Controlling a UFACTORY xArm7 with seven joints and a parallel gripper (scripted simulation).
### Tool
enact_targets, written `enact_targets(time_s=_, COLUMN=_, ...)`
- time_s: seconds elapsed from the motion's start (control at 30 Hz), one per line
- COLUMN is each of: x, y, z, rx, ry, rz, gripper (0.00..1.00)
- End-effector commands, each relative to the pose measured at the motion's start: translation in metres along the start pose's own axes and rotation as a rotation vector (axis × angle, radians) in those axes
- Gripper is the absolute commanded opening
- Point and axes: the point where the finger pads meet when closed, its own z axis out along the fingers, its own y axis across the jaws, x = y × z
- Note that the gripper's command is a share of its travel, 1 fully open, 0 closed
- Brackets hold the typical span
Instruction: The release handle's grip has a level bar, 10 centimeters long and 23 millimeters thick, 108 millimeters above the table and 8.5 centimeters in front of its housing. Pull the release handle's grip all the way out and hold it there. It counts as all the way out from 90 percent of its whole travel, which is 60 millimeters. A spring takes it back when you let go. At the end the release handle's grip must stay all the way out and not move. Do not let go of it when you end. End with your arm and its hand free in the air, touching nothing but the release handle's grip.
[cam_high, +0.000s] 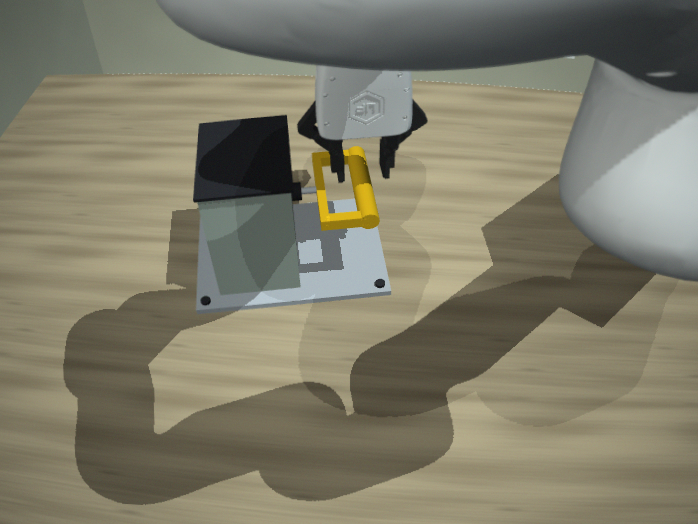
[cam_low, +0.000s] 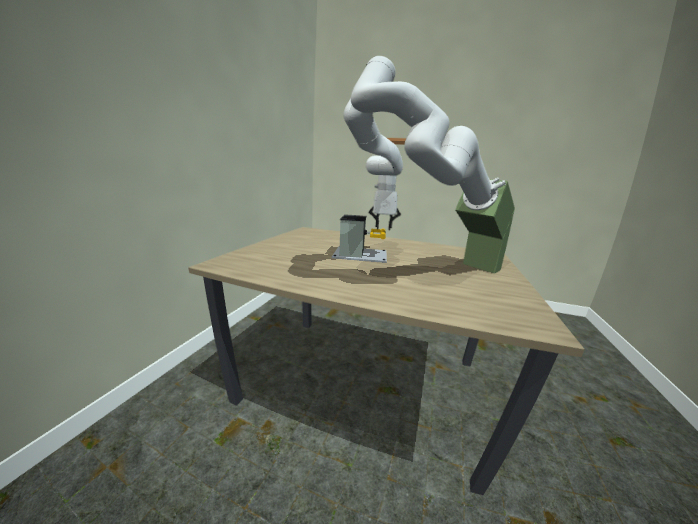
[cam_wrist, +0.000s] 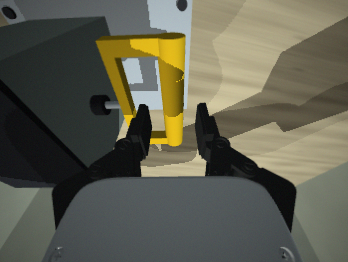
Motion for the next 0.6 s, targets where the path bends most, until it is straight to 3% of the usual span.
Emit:
enact_targets(time_s=0.0, x=0.0014, y=-0.0005, z=-0.0011, rx=0.002, ry=0.004, rz=0.001, gripper=0.51)
enact_targets(time_s=0.57, x=0.0014, y=-0.0005, z=0.0076, rx=0.002, ry=0.004, rz=0.001, gripper=0.51)
